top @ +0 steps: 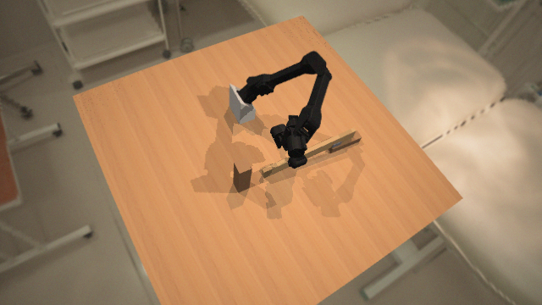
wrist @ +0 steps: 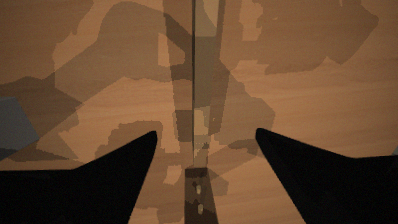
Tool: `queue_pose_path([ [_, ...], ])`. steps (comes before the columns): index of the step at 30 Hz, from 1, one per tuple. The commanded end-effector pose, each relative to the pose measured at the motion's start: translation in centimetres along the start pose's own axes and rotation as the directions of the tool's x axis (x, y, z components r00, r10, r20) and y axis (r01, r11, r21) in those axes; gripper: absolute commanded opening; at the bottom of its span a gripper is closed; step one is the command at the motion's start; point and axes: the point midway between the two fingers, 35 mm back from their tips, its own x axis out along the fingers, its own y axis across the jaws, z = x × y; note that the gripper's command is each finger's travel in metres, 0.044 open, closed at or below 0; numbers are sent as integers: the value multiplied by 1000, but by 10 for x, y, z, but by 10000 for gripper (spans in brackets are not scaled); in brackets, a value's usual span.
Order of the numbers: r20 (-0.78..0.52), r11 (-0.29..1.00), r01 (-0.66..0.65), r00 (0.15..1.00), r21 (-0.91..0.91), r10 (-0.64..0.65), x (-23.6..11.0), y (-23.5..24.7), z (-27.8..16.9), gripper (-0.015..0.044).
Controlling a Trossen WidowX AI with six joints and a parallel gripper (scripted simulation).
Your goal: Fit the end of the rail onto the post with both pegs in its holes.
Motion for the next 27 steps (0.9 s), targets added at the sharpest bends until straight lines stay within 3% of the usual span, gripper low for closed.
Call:
queue_pose_path([
  [1,51,999,-49,998,16,48,16,-2,9,440],
  [27,50,999,-48,998,16,48,51,-2,11,440],
])
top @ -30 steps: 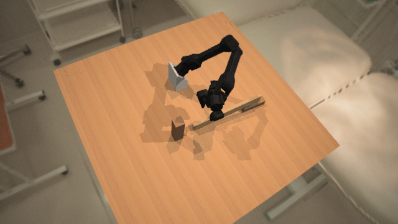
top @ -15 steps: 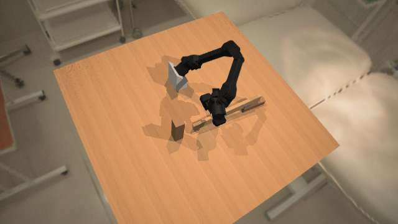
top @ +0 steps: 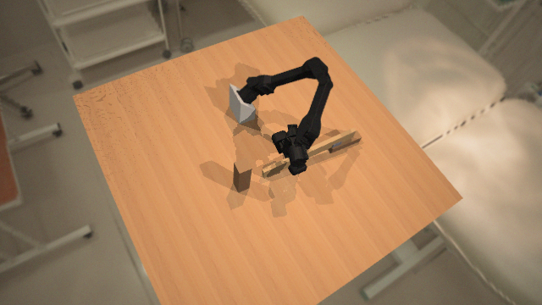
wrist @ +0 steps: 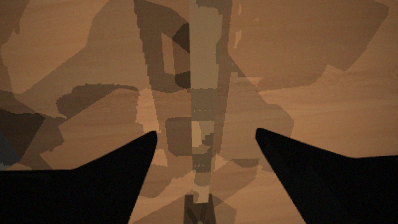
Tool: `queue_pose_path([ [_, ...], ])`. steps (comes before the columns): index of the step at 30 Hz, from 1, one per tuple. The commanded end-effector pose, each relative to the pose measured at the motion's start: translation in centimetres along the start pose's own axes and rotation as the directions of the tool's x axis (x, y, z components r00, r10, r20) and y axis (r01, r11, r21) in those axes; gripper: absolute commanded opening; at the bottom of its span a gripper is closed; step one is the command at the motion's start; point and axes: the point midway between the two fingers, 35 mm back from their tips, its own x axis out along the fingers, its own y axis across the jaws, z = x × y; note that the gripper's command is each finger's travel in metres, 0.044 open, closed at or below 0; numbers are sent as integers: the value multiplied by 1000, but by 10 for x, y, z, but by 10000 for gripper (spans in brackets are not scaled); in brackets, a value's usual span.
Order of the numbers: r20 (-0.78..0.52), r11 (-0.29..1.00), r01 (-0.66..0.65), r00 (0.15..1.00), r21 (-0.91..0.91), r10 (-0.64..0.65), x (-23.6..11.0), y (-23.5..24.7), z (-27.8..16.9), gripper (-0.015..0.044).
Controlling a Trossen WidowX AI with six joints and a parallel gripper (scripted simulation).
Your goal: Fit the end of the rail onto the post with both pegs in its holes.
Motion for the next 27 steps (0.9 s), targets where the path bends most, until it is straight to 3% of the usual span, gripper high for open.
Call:
queue_pose_path([
  [1,4,1000,-6,1000,7,6,9,2,1,440],
  [24,10,1000,-7,1000,6,7,43,5,4,440],
  [27,10,1000,-7,1000,6,7,43,5,4,361],
])
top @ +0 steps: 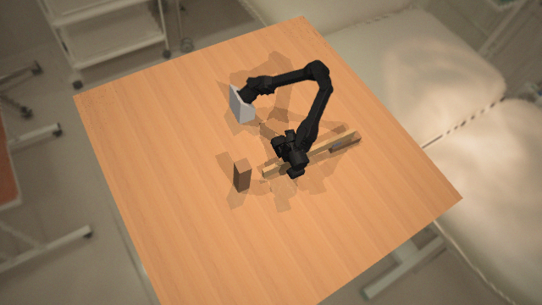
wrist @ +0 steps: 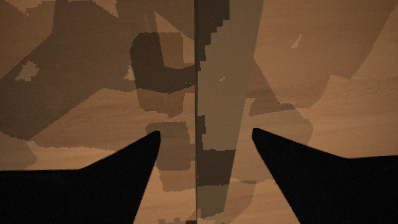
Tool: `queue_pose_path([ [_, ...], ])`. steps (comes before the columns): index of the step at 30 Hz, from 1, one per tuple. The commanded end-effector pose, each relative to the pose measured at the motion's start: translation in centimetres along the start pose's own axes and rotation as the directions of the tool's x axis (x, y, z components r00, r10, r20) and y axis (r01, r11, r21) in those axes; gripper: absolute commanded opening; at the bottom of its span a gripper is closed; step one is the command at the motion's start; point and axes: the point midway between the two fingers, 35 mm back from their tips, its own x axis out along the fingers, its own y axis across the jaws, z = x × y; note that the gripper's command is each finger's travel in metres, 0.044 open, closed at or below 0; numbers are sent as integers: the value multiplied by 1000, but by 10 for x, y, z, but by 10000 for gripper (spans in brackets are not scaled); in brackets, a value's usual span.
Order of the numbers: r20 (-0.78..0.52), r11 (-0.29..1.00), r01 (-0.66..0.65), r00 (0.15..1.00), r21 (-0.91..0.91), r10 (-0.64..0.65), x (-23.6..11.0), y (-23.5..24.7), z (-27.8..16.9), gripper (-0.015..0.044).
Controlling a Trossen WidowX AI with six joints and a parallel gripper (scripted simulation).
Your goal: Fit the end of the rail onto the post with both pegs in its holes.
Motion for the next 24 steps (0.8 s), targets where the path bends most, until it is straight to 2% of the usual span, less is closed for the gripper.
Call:
queue_pose_path([
  [1,4,1000,-4,1000,7,4,3,2,0,335],
  [12,4,1000,-4,1000,7,4,3,2,0,46],
  [19,4,1000,-4,1000,7,4,3,2,0,0],
  [24,4,1000,-4,1000,7,4,3,2,0,0],
])
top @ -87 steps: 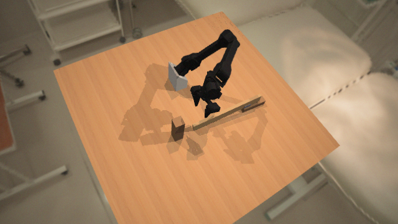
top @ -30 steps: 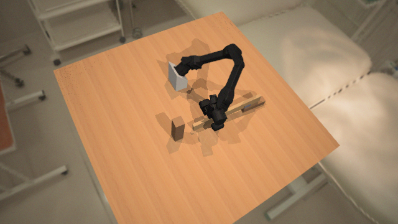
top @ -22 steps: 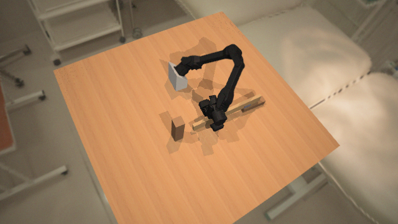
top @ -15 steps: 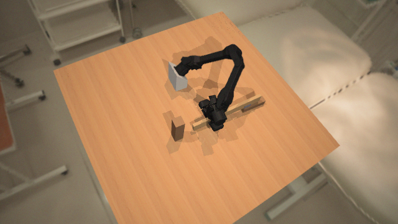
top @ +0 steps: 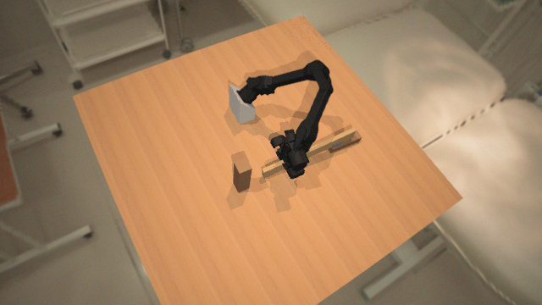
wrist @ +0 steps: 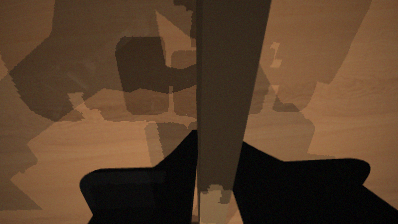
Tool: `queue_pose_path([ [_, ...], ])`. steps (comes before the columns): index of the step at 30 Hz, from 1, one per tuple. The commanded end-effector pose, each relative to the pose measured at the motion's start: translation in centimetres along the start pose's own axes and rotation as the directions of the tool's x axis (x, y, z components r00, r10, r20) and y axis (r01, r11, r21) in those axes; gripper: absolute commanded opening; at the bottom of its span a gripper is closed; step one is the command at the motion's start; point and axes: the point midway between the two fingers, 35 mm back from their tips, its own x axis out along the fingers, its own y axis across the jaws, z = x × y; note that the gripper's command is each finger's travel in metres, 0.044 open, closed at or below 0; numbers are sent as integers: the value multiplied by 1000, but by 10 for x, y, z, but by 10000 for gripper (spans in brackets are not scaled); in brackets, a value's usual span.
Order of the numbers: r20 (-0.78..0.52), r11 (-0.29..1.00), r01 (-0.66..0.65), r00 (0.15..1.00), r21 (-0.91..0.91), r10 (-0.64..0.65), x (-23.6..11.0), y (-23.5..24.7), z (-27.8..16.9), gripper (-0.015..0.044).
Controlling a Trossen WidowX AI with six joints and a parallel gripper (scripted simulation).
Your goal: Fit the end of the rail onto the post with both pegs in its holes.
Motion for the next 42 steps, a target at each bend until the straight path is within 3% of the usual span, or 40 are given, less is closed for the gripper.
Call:
queue_pose_path([
  [1,3,1000,0,1000,2,0,1,0,0,0],
  [42,2,1000,0,1000,2,0,-17,-4,0,0],
])
